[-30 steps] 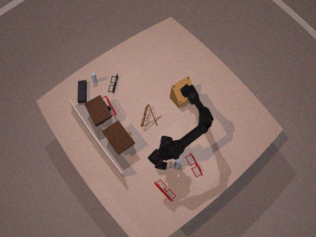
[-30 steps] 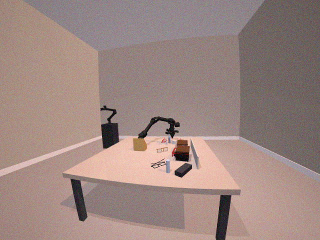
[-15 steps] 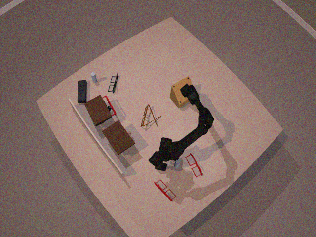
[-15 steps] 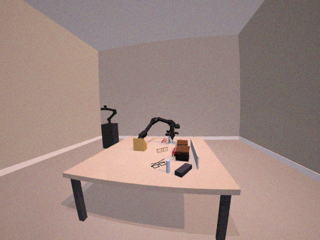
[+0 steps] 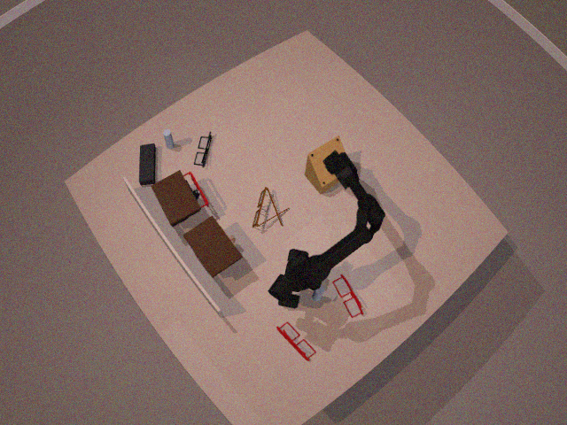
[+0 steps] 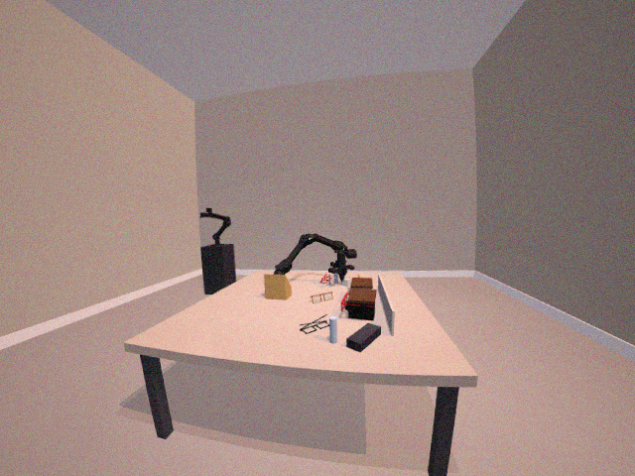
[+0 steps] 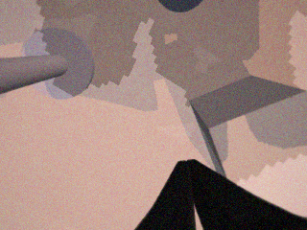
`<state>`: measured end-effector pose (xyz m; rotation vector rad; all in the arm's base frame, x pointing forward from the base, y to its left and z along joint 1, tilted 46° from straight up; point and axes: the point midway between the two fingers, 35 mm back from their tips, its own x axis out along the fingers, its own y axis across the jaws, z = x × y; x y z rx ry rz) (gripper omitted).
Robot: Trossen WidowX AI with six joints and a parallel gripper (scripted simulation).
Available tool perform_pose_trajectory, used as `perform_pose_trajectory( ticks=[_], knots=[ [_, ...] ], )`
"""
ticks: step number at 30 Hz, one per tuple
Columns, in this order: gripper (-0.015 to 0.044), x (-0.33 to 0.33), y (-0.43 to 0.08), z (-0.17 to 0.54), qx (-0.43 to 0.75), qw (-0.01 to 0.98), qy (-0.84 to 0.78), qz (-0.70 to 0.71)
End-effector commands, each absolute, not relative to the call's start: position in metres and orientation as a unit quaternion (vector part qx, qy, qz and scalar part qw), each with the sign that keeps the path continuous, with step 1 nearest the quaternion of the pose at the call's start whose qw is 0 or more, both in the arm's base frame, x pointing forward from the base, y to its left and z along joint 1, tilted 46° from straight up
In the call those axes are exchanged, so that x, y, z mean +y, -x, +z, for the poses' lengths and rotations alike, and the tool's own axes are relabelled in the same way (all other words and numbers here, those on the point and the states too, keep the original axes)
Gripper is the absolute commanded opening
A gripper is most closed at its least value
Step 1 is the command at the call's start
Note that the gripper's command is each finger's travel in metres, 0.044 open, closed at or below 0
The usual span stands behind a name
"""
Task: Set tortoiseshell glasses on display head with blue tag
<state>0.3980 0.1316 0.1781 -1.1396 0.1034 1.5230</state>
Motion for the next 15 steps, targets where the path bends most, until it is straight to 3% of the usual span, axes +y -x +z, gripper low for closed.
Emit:
perform_pose_trajectory(
  ticks=[1,15],
  knots=[
    [0.0,0.136,-0.3971,0.1719,0.048,0.58,0.486,0.652],
    [0.0,0.1377,-0.4,0.173,0.048,0.581,0.486,0.652]
  ],
)
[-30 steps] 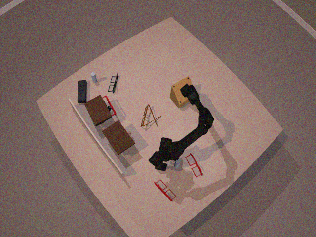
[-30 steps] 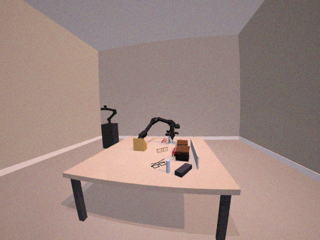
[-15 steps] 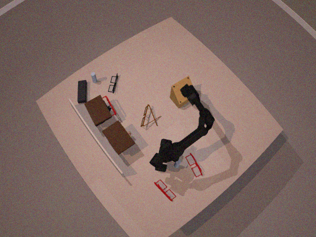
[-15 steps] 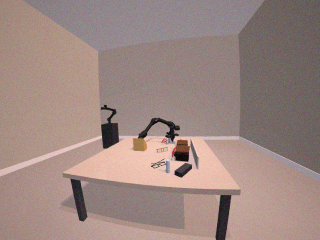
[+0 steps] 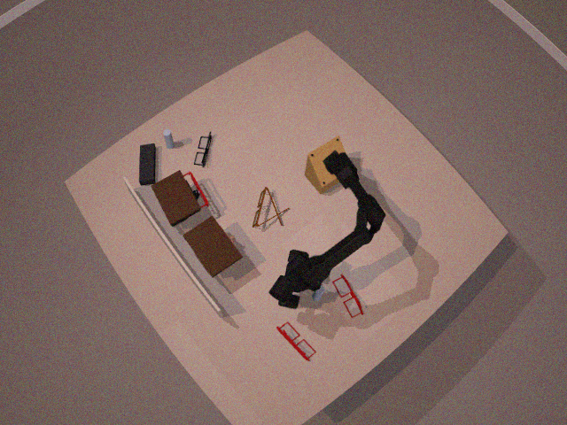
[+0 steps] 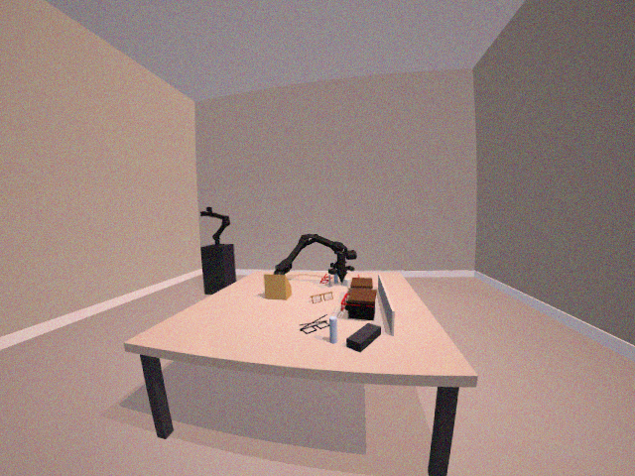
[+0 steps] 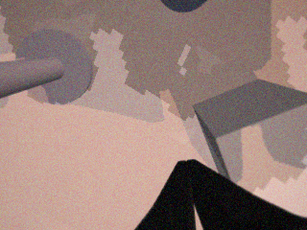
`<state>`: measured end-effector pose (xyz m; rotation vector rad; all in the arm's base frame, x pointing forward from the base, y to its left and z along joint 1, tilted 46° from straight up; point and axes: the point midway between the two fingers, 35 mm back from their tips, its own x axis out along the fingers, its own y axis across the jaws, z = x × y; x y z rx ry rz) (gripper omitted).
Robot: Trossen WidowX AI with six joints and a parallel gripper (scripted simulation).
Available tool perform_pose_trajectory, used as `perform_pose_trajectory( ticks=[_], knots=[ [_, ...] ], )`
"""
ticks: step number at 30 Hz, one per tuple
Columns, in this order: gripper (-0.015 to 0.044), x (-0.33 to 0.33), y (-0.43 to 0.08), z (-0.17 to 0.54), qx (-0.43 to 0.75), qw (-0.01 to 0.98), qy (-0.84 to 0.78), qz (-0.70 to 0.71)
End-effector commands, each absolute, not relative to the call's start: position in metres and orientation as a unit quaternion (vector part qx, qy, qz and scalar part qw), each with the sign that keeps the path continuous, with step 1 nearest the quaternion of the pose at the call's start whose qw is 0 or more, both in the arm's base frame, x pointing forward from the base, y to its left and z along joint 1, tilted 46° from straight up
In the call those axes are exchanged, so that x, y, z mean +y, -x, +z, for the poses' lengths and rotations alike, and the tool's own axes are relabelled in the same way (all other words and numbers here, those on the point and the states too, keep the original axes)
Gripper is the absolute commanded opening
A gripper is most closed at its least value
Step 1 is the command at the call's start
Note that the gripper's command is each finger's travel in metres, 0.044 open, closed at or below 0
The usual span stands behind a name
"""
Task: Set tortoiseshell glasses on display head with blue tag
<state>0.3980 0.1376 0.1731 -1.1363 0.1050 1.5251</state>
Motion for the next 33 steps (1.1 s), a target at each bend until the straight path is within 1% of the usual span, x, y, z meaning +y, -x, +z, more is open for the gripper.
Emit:
perform_pose_trajectory(
  ticks=[1,33],
  knots=[
    [0.0,0.138,-0.4,0.173,0.048,0.581,0.486,0.652],
    [0.0,0.142,-0.411,0.18,0.048,0.581,0.486,0.652]
  ],
)
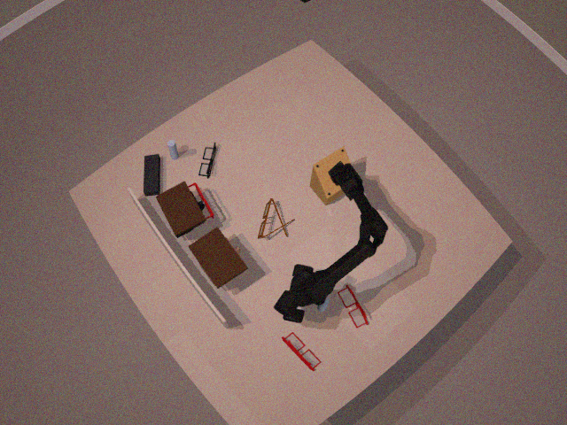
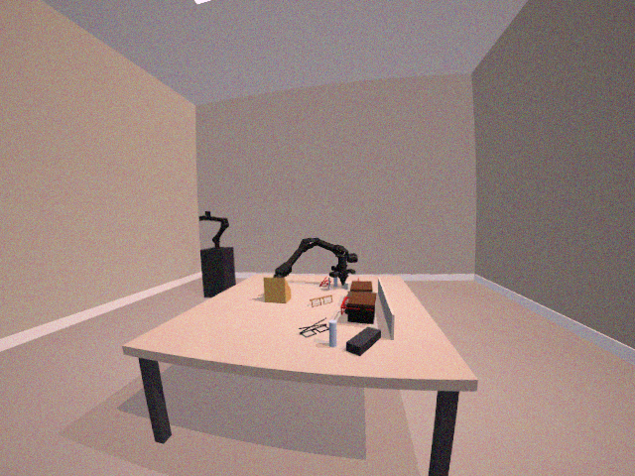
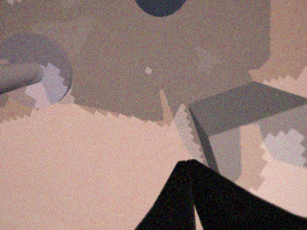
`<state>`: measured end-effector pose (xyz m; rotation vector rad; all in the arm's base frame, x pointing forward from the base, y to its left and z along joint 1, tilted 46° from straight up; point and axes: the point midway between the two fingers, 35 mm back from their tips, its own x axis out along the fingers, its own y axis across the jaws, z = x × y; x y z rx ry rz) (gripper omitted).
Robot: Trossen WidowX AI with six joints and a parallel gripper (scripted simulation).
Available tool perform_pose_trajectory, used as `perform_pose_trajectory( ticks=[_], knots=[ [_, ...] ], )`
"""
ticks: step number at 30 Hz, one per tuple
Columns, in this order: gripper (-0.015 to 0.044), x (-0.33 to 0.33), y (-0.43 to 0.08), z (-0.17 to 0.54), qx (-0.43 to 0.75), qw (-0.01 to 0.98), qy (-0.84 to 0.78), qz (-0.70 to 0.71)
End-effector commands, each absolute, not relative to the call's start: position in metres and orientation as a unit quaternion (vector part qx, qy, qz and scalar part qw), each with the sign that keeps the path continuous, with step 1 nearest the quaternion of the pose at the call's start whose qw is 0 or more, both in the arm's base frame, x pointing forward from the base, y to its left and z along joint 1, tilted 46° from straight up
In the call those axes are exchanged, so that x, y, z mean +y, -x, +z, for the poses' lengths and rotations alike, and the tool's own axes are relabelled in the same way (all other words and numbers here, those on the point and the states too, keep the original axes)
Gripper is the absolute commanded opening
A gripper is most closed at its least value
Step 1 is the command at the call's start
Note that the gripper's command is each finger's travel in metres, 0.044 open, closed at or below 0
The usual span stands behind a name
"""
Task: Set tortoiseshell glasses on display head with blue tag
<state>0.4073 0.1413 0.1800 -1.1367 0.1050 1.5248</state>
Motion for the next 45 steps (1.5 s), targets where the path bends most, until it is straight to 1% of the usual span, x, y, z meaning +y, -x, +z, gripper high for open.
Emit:
perform_pose_trajectory(
  ticks=[1,45],
  knots=[
    [0.0,0.142,-0.411,0.18,0.048,0.581,0.486,0.652],
    [0.0,0.147,-0.424,0.189,0.047,0.581,0.486,0.651]
  ],
)
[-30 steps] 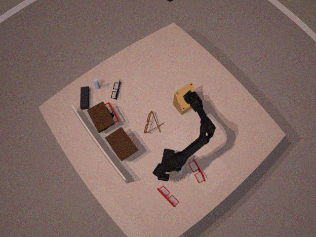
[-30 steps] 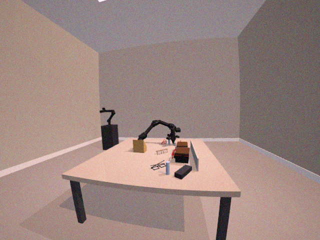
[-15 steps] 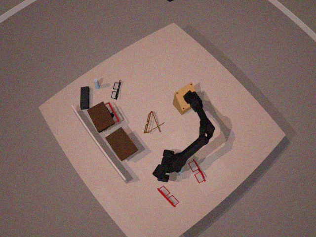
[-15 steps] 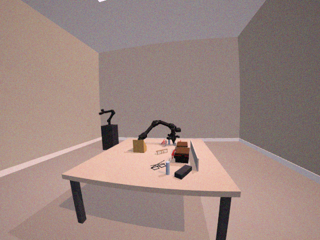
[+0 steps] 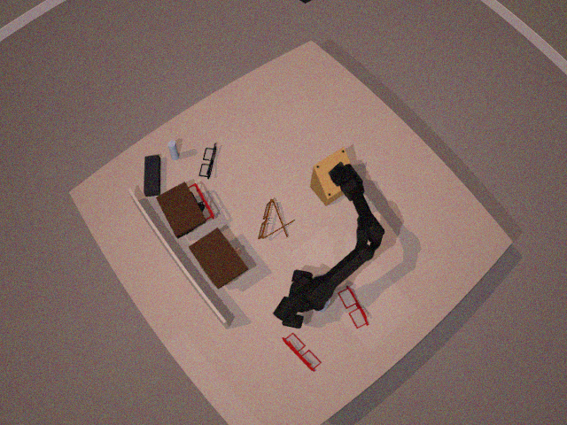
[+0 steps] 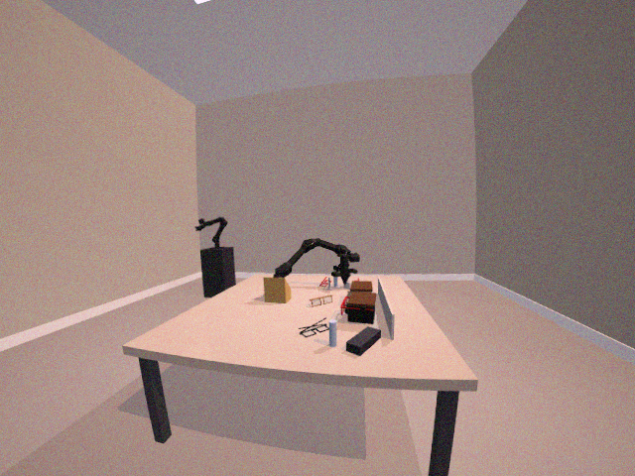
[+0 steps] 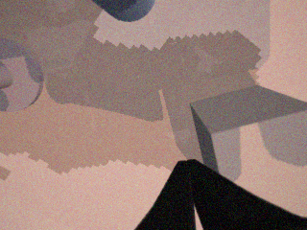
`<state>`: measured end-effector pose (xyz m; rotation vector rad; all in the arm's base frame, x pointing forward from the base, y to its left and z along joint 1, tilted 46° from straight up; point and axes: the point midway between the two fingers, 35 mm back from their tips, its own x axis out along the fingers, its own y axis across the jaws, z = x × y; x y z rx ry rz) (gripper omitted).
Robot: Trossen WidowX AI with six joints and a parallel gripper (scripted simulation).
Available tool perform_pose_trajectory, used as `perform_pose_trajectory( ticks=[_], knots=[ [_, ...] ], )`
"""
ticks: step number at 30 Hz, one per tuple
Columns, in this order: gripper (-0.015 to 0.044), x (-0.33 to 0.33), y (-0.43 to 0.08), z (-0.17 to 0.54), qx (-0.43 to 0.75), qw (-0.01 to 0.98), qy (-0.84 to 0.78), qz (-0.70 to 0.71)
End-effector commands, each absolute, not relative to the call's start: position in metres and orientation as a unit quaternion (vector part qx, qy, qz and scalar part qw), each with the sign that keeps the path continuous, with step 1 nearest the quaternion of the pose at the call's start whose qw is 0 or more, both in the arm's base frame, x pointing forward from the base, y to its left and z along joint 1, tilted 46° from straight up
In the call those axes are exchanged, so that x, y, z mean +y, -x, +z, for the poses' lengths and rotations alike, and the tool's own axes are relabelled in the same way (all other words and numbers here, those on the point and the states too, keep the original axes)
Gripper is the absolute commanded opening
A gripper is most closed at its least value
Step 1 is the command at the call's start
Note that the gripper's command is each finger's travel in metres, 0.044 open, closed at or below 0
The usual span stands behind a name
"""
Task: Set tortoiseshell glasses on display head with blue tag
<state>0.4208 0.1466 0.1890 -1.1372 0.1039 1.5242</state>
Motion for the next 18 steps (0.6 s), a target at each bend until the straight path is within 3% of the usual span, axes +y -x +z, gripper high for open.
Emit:
perform_pose_trajectory(
  ticks=[1,18],
  knots=[
    [0.0,0.147,-0.4242,0.189,0.047,0.581,0.486,0.651],
    [0.0,0.1491,-0.4289,0.1921,0.047,0.581,0.486,0.651]
  ],
)
